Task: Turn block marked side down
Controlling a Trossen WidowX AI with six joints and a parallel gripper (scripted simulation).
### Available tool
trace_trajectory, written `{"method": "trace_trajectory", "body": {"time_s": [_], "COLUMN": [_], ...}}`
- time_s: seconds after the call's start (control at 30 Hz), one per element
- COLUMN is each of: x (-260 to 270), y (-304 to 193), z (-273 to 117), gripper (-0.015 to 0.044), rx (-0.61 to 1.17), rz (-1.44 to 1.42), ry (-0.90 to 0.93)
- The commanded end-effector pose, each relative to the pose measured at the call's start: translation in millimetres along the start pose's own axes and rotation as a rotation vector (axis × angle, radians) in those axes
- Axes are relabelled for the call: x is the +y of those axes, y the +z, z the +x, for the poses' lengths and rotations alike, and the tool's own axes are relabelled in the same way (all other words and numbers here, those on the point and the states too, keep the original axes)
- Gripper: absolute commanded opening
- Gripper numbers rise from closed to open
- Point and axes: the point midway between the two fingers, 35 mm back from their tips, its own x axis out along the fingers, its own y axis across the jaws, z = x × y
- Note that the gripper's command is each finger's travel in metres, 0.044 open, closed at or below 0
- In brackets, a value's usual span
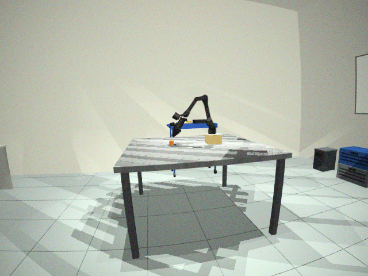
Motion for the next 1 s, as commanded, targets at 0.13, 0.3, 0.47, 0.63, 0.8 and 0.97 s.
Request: {"method": "trace_trajectory", "body": {"time_s": [0.13, 0.3, 0.47, 0.63, 0.8, 0.97], "x": [0, -1, -2, -1, -1, -1], "y": [0, 16, 31, 41, 45, 43], "z": [-12, -6, -3, -5, -8, -6], "gripper": [0.0440, 0.0440, 0.0440, 0.0440, 0.0440, 0.0440], "rx": [0.048, 0.180, 0.334, 0.488, 0.564, 0.564], "rz": [-0.009, -0.004, -0.002, -0.004, -0.006, -0.006], "ry": [-0.006, -0.004, -0.004, -0.006, -0.008, -0.008]}}
